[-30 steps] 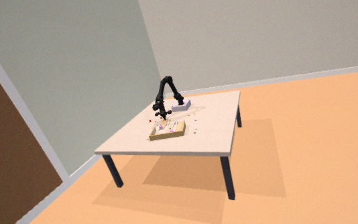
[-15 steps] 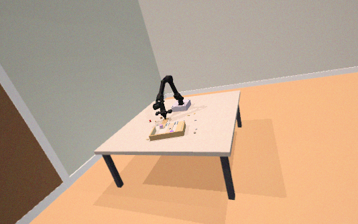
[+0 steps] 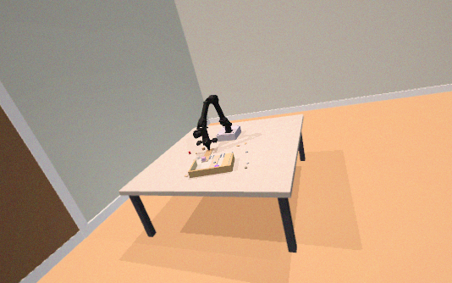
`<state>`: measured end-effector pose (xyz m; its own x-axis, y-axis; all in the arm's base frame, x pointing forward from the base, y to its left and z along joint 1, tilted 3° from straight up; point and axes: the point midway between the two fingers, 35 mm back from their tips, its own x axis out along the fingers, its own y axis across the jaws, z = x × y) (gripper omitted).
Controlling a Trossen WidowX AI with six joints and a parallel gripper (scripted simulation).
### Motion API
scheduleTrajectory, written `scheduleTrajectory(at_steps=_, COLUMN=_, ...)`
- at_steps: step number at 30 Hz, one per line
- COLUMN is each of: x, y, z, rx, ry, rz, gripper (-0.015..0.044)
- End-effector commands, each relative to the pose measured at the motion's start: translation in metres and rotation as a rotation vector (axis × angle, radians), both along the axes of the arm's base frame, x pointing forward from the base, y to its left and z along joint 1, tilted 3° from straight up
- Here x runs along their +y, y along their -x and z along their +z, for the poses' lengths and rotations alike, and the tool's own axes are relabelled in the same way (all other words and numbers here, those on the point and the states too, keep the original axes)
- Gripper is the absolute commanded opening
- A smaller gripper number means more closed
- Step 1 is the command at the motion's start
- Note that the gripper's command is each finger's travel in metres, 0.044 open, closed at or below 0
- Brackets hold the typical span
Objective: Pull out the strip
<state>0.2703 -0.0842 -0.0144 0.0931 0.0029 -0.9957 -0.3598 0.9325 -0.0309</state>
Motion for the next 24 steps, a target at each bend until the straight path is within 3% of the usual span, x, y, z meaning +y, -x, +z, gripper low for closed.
scheduleTrajectory(at_steps=1, x=0.001, y=0.008, z=-0.005, rx=0.027, ry=-0.004, rz=-0.002, gripper=0.0000)
scheduleTrajectory(at_steps=4, x=0.001, y=0.008, z=-0.005, rx=0.027, ry=-0.004, rz=-0.002, gripper=0.0000)
scheduleTrajectory(at_steps=9, x=-0.001, y=0.002, z=0.040, rx=0.024, ry=-0.004, rz=-0.001, gripper=0.0000)
scheduleTrajectory(at_steps=14, x=-0.001, y=0.002, z=0.042, rx=0.026, ry=-0.004, rz=-0.002, gripper=0.0000)
scheduleTrajectory(at_steps=24, x=0.012, y=-0.032, z=0.044, rx=0.022, ry=0.005, rz=0.116, gripper=0.0263)
